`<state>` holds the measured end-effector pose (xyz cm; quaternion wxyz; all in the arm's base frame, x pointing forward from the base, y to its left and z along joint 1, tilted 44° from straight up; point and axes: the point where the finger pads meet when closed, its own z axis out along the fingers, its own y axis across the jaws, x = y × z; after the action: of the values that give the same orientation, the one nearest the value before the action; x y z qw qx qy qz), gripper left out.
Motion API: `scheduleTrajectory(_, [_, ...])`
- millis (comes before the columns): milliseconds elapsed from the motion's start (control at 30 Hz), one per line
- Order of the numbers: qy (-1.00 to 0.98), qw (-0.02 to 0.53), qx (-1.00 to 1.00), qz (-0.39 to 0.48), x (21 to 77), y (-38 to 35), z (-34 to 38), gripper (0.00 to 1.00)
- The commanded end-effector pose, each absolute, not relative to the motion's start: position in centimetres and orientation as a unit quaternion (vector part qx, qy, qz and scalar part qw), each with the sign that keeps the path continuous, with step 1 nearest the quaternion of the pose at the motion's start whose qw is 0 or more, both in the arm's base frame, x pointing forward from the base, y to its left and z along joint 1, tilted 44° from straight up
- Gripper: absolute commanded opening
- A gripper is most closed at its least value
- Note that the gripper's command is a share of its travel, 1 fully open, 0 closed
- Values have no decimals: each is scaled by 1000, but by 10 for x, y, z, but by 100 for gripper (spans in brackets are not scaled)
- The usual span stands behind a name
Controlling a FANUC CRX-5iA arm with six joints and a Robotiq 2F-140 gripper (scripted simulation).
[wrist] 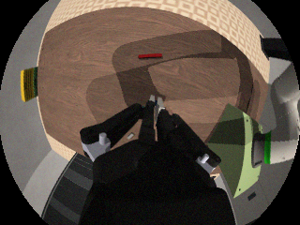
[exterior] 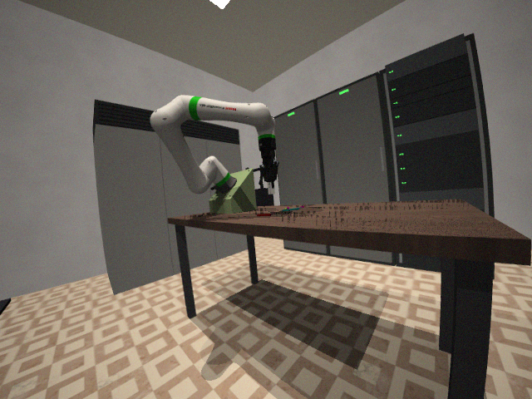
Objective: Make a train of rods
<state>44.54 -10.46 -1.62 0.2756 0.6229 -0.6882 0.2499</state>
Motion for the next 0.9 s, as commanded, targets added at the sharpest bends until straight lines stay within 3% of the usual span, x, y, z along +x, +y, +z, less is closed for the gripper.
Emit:
scheduleTrajectory(0, [-688,275,623,250,445,-105,-16,3])
scheduleTrajectory(867, [-688,275,623,250,441,-150,-63,3])
